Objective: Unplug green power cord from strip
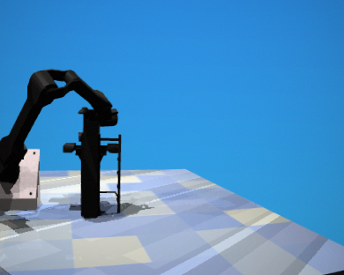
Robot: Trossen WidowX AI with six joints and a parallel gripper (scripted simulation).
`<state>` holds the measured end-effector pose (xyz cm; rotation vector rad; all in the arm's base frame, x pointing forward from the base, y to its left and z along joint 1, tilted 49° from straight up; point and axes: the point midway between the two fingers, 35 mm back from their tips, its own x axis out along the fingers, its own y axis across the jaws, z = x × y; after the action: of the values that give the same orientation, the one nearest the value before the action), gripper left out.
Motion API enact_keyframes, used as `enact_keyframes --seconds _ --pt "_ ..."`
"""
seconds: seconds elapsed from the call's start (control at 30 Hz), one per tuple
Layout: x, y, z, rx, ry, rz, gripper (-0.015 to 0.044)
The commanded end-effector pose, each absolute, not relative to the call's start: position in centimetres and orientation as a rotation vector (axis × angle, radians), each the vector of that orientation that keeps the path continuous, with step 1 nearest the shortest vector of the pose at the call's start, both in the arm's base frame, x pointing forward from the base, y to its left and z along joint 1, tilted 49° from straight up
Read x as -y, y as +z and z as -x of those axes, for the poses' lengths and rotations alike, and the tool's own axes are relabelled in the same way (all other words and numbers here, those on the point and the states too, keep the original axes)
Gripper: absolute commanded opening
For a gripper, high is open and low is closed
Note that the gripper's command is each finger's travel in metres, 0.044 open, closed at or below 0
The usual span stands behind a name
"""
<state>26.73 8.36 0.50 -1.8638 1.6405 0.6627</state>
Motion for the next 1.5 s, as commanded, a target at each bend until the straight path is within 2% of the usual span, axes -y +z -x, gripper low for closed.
enact_keyframes --seconds 0.0,1.47 --pt "-7.9 0.4 -26.5 -1.670 0.687 1.909 0.0160" --pt "-4.9 3.1 -26.8 -1.671 0.686 1.910 0.0160"
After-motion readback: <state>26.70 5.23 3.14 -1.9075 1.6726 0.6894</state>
